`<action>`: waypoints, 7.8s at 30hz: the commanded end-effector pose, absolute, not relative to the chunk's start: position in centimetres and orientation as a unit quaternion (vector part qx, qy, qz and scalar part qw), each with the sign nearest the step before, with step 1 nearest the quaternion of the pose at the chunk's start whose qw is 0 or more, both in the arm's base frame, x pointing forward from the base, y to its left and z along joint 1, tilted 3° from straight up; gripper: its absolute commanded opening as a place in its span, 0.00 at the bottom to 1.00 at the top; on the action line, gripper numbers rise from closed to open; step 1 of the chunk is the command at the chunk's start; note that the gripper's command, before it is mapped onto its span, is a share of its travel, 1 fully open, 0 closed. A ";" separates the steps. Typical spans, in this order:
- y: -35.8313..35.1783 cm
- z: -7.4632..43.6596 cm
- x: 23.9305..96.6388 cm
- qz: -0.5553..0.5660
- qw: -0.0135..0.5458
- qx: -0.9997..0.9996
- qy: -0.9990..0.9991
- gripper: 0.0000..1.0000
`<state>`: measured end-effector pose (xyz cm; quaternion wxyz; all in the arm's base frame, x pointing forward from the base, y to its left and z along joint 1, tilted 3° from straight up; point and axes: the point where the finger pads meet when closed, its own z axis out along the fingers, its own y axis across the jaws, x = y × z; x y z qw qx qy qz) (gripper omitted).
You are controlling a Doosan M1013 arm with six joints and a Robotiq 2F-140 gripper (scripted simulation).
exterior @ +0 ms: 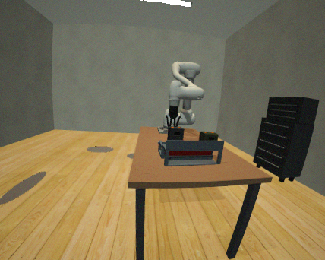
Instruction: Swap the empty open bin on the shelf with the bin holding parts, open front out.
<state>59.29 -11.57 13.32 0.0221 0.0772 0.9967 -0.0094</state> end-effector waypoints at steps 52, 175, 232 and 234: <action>-11.7 12.3 59.1 -0.007 0.022 0.079 0.997 0.24; -11.8 9.6 59.2 -0.007 0.022 0.079 0.997 0.10; -11.6 16.7 58.9 -0.007 0.022 0.079 0.997 0.10; -11.6 16.8 58.9 -0.007 0.022 0.079 0.997 0.10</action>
